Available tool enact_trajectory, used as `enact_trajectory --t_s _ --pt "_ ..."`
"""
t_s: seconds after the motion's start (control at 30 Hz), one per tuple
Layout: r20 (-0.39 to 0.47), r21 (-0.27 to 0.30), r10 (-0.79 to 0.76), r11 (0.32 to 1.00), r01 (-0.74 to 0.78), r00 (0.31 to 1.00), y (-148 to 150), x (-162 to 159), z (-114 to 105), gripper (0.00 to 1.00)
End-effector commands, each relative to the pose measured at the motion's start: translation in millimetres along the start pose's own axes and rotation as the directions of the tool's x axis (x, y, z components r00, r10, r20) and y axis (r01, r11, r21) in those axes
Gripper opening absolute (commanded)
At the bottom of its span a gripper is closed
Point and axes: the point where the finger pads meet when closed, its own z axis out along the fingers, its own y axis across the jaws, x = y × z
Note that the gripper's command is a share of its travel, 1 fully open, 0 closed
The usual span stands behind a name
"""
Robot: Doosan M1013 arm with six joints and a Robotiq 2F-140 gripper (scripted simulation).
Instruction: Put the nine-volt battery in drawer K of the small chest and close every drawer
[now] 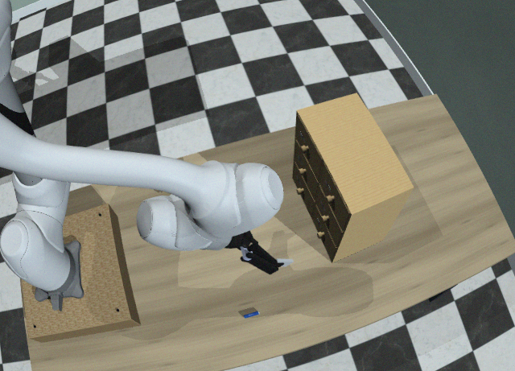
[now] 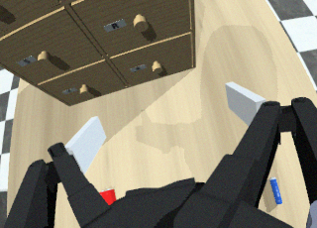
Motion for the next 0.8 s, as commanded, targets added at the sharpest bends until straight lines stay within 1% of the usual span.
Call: enact_trajectory --t_s 0.0,0.13,0.2,0.23,0.4,0.53,0.77 --pt "-0.275 0.005 -0.014 1.0 0.016 0.961 1.2 2.1 5.3 1.0" --pt "-0.311 0.018 -0.014 1.0 0.021 0.95 1.3 2.1 5.5 1.0" --pt "-0.311 0.018 -0.014 1.0 0.021 0.95 1.3 2.1 5.5 1.0" --pt "-0.341 0.025 -0.014 0.999 0.024 0.94 1.3 2.1 5.5 0.2" --pt "-0.416 0.027 -0.017 0.999 0.031 0.909 1.3 2.1 5.5 0.2" --pt "-0.497 0.007 -0.024 0.999 0.032 0.867 1.3 2.1 5.5 0.2" --pt "-0.501 0.006 -0.024 0.999 0.031 0.865 1.3 2.1 5.5 0.2"
